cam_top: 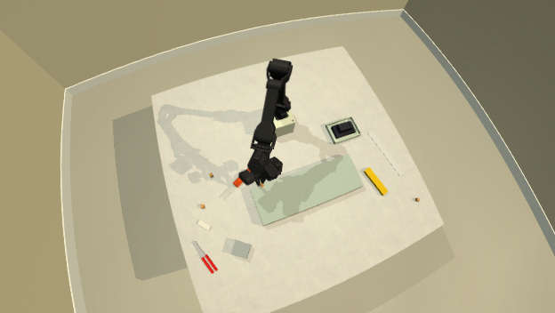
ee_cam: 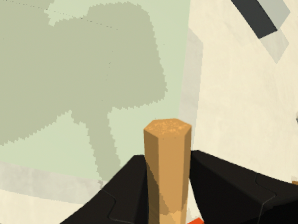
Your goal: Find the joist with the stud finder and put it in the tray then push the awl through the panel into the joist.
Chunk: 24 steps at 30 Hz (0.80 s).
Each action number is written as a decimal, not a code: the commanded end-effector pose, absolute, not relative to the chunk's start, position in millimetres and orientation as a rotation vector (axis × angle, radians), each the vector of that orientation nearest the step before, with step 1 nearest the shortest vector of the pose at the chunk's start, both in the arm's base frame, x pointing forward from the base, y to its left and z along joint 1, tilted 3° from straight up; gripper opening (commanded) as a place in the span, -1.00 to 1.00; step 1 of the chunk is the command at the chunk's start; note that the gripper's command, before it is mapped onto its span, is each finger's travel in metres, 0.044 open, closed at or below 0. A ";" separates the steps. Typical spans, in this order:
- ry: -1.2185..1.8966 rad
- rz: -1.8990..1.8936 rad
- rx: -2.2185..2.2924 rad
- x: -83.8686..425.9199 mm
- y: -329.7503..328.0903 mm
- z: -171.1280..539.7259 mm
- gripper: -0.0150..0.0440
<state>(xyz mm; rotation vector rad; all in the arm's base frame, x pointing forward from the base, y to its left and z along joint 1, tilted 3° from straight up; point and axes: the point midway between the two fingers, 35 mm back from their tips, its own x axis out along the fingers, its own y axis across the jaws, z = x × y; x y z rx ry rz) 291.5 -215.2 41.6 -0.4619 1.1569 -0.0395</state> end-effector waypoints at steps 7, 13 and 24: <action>1.067 0.373 -0.409 305.4 -191.2 31.1 -0.49; 0.949 0.572 -0.353 311.9 -178.1 33.2 -0.49; 0.636 0.774 -0.210 327.3 -170.4 57.6 -0.49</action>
